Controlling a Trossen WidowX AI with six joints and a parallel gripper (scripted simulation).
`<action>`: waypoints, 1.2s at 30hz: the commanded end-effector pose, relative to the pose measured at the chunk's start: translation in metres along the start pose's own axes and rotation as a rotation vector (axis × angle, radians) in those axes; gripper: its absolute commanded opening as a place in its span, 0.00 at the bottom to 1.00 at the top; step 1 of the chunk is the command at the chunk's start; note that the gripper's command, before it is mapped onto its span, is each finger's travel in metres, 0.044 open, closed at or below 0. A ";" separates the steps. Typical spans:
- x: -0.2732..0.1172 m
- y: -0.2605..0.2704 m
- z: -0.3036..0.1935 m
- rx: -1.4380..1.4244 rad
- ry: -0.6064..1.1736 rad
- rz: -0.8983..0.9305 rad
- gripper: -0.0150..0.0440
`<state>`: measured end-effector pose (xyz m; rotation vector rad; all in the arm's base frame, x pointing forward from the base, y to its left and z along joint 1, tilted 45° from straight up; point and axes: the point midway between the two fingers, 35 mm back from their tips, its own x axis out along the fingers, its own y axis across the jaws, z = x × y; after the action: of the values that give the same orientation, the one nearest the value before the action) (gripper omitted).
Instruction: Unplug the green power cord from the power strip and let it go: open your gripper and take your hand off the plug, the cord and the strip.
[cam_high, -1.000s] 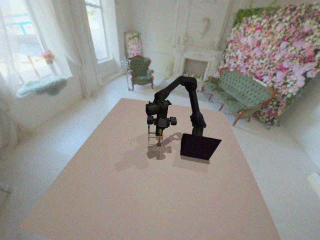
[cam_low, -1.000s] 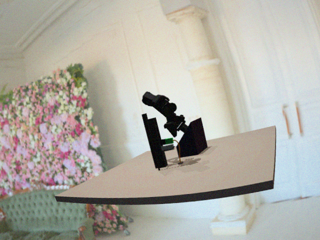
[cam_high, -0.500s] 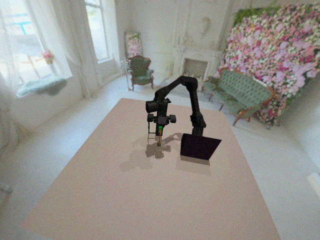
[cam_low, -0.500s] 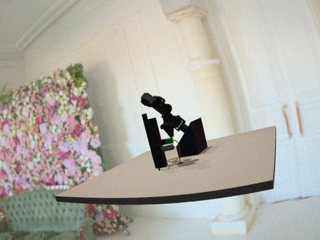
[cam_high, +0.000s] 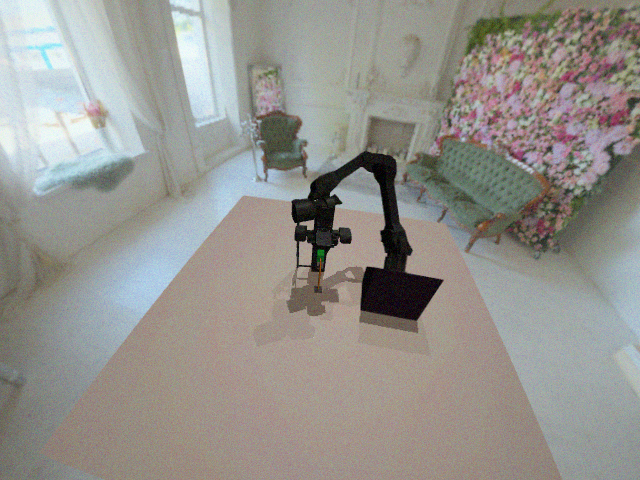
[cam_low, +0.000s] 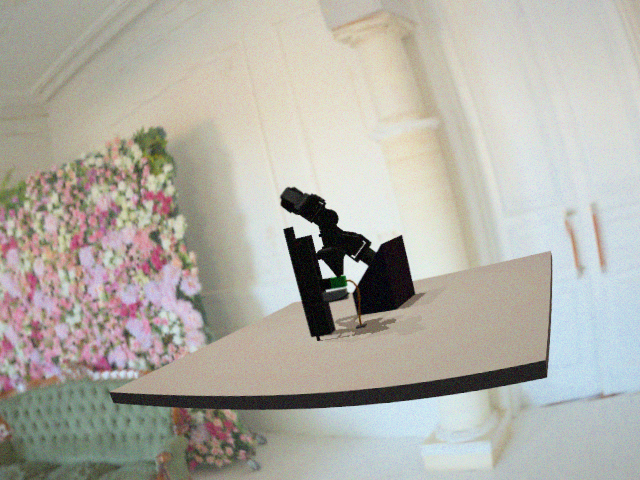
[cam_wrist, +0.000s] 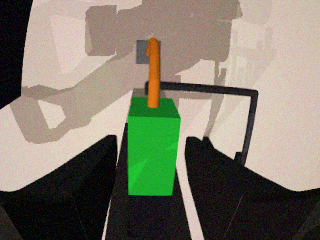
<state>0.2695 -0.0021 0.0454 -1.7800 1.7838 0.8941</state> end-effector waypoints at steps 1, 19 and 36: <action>0.005 0.000 -0.001 -0.006 0.007 -0.001 0.53; 0.007 0.000 -0.001 0.001 0.000 0.000 0.26; 0.006 -0.002 0.023 -0.002 -0.003 -0.002 0.25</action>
<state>0.2695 -0.0076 0.0367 -1.8029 1.8152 0.8537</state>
